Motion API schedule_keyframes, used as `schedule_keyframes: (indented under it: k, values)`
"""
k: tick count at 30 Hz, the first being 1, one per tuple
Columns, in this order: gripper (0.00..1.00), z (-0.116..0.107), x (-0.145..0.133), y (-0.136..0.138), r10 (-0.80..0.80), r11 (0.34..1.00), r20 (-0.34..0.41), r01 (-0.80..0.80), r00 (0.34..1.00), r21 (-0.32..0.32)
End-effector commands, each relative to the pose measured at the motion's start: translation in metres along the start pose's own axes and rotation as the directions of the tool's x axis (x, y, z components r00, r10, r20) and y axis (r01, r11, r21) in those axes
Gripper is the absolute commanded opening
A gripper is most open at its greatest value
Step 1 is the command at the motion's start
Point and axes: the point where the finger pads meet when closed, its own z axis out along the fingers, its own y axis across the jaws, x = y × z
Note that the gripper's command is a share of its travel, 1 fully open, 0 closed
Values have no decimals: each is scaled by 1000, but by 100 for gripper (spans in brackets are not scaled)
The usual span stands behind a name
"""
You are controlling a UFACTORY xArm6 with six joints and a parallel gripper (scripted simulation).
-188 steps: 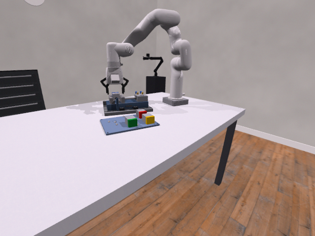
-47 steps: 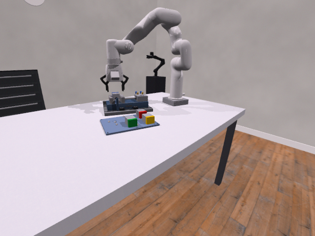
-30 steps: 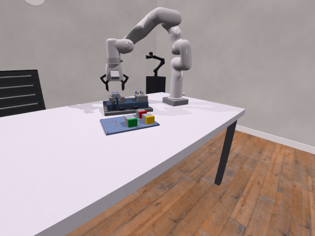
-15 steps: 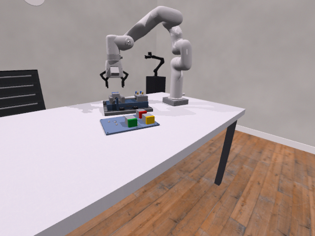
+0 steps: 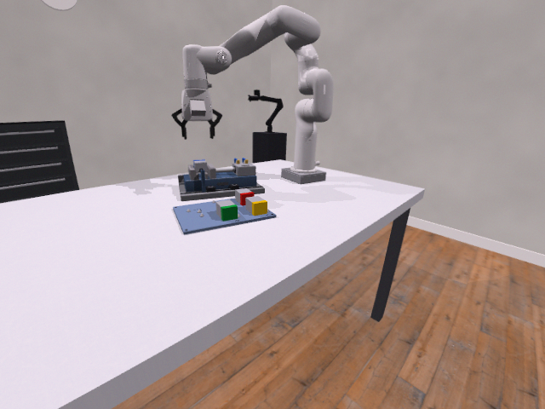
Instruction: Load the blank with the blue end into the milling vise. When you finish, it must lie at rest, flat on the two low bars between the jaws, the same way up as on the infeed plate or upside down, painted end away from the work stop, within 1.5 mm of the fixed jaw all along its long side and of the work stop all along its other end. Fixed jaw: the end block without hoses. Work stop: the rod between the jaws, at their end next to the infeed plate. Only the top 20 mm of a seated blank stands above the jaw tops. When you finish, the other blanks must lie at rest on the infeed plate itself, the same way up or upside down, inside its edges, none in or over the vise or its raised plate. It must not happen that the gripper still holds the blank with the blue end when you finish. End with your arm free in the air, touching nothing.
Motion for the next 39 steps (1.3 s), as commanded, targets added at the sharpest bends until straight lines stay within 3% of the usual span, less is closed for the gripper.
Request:
schedule_keyframes:
  k: [1, 5, 39]
  values:
    - [100, -21, 0, 2, 0, 1000, -1, 0, 1000, -8]
    - [100, -36, 0, 1, 0, 1000, -1, 0, 1000, -7]
    - [100, -22, 0, 2, 0, 1000, -1, 0, 1000, -7]
